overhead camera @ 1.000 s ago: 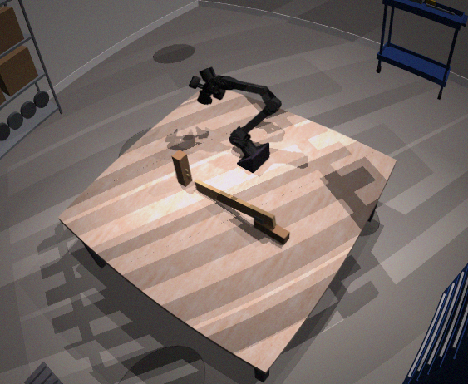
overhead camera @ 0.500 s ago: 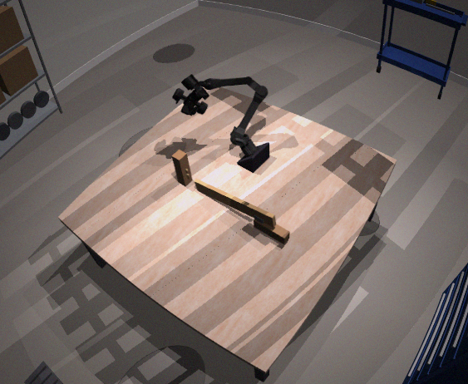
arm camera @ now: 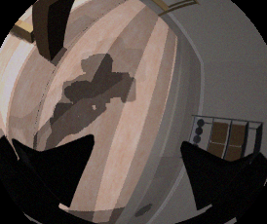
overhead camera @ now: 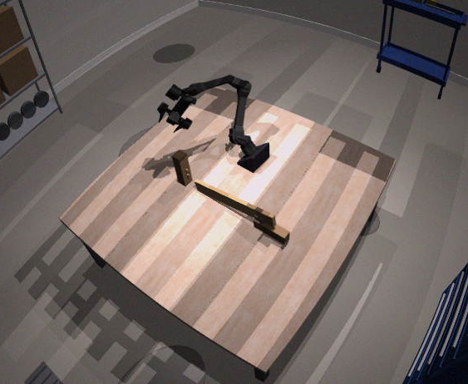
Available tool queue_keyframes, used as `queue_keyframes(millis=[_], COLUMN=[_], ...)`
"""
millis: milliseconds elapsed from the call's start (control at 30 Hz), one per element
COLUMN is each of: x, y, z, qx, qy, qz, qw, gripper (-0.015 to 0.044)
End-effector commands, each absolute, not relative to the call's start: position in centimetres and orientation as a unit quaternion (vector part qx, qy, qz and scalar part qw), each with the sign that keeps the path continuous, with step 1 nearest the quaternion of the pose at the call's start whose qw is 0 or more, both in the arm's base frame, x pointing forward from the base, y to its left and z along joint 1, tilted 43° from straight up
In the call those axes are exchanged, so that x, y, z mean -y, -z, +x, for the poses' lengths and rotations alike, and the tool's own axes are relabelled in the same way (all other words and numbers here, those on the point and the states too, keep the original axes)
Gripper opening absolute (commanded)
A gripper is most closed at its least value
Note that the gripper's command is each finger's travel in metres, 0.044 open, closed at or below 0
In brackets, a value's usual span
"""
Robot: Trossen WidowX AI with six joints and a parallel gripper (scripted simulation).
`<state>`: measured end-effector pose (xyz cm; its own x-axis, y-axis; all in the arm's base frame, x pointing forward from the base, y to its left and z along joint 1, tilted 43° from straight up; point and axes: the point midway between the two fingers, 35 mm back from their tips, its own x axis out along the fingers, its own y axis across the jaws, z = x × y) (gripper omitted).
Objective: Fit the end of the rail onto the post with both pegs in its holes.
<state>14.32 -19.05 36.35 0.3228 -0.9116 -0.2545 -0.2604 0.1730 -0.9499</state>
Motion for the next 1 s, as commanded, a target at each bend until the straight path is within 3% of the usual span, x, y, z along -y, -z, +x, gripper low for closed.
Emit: queue_keyframes(millis=[0,400,700,967], x=[18.0,7.6,4.5,2.9], y=[-35.2,-30.2,-18.4,-8.7], z=[18.3,31.3,32.9,30.3], qx=[-0.480,-0.390,-0.544,-0.679], qy=[0.243,0.042,-0.111,-0.239], qz=[-0.573,-0.586,-0.595,-0.596], qw=[0.618,0.710,0.580,0.356], gripper=[0.0440,0.0440,0.0440,0.0440])
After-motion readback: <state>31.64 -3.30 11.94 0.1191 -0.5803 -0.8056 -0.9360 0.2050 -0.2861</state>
